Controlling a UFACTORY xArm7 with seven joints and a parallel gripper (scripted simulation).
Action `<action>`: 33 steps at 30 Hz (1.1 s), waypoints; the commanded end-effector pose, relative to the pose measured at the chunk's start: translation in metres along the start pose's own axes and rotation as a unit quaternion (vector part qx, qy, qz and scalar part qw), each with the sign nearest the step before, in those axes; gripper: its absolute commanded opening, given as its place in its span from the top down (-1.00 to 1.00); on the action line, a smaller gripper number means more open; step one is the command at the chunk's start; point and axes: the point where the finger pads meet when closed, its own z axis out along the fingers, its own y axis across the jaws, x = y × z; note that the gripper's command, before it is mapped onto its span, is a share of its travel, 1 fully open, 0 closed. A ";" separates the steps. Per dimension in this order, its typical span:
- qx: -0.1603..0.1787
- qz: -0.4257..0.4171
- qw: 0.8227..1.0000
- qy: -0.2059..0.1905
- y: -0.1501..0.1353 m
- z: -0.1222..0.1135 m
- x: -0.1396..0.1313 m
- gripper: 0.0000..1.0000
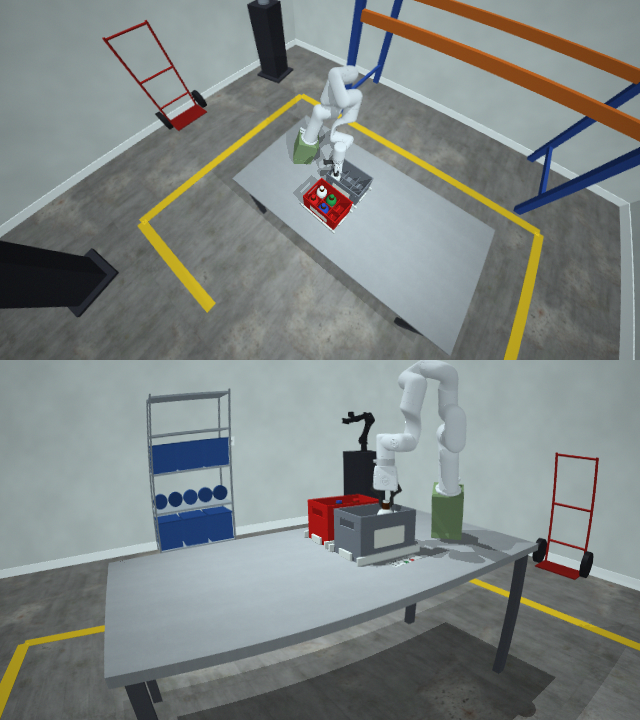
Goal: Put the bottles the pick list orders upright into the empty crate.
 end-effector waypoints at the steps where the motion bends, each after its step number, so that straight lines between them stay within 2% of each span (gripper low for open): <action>1: 0.002 0.000 1.000 0.000 -0.001 -0.001 0.000 1.00; 33: 0.002 0.000 1.000 0.000 -0.001 0.012 0.000 1.00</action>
